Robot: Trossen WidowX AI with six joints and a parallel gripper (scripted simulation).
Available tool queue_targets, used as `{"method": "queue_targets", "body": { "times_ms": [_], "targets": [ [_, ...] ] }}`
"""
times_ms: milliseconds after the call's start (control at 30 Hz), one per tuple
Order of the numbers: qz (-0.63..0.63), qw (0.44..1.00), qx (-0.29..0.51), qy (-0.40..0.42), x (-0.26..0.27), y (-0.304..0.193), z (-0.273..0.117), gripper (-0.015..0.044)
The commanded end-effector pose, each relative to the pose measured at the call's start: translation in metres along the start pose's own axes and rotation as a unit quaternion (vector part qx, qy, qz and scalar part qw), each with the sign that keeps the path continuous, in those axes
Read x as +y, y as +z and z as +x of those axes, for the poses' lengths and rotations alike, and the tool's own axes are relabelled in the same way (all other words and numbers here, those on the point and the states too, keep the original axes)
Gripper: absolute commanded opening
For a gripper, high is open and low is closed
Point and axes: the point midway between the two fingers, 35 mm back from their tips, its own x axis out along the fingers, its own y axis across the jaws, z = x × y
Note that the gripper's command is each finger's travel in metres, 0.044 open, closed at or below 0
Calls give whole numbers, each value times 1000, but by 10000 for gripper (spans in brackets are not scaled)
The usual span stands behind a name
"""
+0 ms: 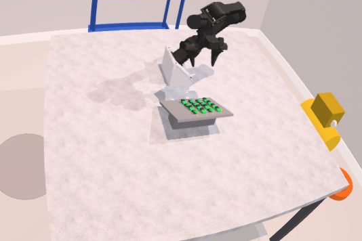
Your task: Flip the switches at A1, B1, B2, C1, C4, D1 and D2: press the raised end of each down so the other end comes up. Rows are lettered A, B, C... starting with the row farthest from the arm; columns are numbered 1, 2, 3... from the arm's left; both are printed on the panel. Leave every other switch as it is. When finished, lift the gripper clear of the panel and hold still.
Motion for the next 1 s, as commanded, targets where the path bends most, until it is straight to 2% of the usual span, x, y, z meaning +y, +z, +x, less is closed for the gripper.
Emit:
{"method": "queue_targets", "body": {
  "times_ms": [0, 300, 467, 600, 967],
  "targets": [
    [0, 1000, 0, -1, 0, 1, 2, 374],
    [10, 1000, -5, 4, 43, 50, 85, 137],
    [11, 1000, -6, 9, 49, 53, 93, 6],
    [11, 1000, -19, 9, 50, 53, 124, 0],
    [11, 1000, -20, 10, 51, 53, 138, 0]
  ]
}}
